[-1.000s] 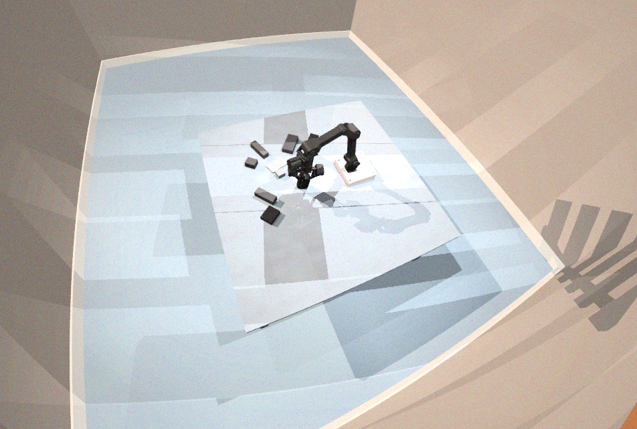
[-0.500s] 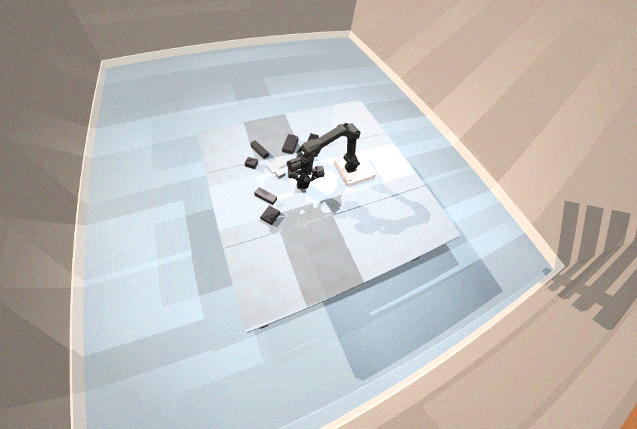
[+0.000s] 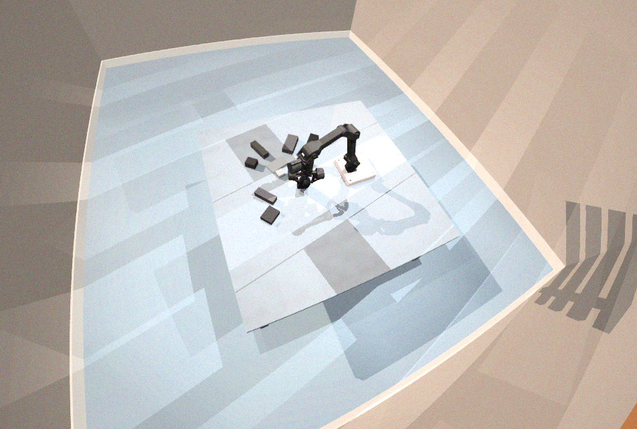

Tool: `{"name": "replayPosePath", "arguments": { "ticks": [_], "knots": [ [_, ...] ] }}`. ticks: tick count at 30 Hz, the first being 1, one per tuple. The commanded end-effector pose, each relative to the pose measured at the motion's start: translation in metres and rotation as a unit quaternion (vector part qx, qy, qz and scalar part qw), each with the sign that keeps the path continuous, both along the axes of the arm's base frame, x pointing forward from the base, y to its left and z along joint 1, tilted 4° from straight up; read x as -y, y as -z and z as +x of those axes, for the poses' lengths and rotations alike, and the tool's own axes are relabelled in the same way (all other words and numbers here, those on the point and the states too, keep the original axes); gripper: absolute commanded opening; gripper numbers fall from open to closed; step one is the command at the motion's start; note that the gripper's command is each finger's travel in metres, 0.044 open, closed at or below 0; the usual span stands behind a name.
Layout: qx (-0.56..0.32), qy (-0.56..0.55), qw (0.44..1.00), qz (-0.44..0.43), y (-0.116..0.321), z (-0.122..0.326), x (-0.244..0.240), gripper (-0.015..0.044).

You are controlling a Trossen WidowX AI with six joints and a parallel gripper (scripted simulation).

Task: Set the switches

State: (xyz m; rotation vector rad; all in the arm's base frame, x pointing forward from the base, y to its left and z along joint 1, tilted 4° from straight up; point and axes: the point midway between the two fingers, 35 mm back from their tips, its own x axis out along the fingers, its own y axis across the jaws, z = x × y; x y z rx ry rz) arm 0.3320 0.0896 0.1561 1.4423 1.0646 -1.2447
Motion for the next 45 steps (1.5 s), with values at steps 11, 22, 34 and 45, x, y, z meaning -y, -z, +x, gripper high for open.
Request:
{"name": "replayPosePath", "arguments": {
  "ticks": [11, 22, 34, 45],
  "knots": [
    [-0.006, 0.001, 1.000, 0.001, 0.009, 0.003, -0.011, 0.0338],
    [-0.006, 0.001, 1.000, 0.001, 0.013, 0.005, -0.019, 0.0338],
    [-0.006, 0.001, 1.000, 0.001, 0.018, 0.007, -0.027, 0.0338],
    [-0.006, 0.001, 1.000, 0.002, 0.022, 0.009, -0.034, 0.0338]
  ]
}}
